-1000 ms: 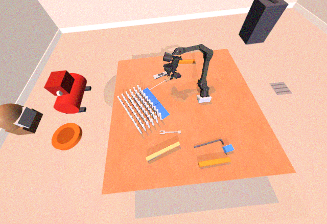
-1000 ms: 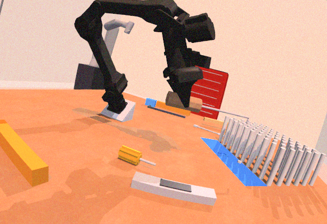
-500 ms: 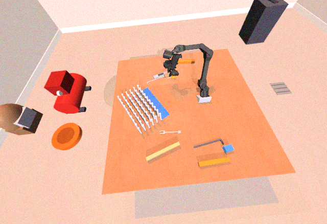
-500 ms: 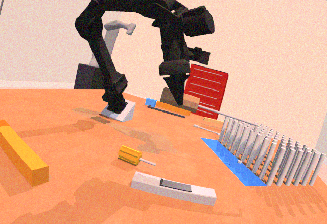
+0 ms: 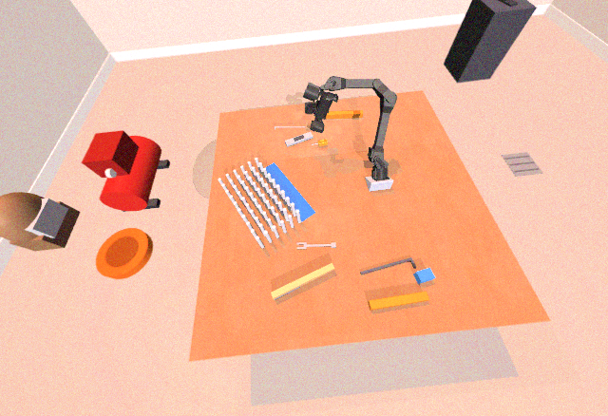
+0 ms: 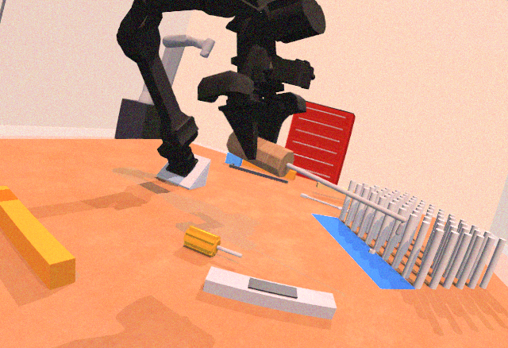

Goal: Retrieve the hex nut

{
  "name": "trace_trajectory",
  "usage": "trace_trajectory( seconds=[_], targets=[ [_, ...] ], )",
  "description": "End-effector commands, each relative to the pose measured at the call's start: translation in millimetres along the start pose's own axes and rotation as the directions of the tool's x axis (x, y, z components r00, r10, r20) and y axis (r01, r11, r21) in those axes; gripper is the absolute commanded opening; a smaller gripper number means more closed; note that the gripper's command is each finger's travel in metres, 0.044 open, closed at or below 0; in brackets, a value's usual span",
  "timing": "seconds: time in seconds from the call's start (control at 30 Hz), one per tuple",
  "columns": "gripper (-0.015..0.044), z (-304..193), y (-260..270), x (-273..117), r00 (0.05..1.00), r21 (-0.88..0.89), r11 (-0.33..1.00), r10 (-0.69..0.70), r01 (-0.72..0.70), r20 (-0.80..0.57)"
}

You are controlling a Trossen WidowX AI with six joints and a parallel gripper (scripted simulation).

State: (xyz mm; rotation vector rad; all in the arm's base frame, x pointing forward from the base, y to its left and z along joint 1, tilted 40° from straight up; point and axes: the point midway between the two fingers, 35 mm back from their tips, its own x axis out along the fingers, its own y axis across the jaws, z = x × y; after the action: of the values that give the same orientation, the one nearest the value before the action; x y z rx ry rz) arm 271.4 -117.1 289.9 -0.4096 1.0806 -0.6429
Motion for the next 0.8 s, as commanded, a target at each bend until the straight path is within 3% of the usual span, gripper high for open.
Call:
trace_trajectory(
  seconds=[0.0,0.37,0.77],
  targets=[
    [0.0000,1.9,-22.4,-4.8,0.998,0.151,0.987,-0.060,0.059,0.003],
    [0.0000,-1.9,-71.5,-14.6,0.980,0.479,0.858,-0.198,0.185,-0.023],
    [0.0000,-13.1,-123.0,-30.9,0.936,0.763,0.585,-0.343,0.276,-0.076]
  ],
)
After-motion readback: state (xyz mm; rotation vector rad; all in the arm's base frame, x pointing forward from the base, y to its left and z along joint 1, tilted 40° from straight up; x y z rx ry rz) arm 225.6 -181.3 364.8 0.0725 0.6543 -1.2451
